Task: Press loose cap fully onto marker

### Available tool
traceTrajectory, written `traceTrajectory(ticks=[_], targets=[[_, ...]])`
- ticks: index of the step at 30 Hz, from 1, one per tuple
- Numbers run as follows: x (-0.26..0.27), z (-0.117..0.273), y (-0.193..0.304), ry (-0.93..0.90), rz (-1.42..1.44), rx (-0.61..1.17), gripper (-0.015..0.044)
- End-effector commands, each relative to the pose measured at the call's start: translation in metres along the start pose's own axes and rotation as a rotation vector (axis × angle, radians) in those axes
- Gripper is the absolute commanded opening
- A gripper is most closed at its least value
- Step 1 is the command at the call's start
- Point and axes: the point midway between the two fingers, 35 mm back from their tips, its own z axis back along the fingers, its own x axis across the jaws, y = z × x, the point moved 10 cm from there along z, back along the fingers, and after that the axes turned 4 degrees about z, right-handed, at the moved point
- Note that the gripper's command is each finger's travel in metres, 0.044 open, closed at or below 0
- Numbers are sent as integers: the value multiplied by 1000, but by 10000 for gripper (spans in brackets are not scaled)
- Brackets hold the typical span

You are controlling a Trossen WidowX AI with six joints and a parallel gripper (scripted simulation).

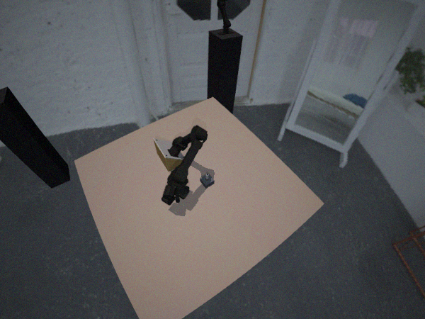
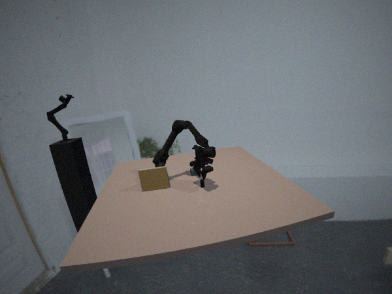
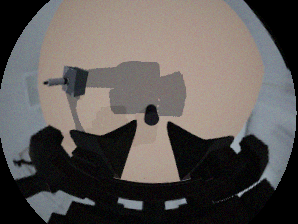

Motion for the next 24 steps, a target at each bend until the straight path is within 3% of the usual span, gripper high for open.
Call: traceTrajectory(ticks=[1, 24], targets=[[0, -7, 0, -4, -6, -5, 233], [0, -44, 0, -6, -6, -6, 233]])
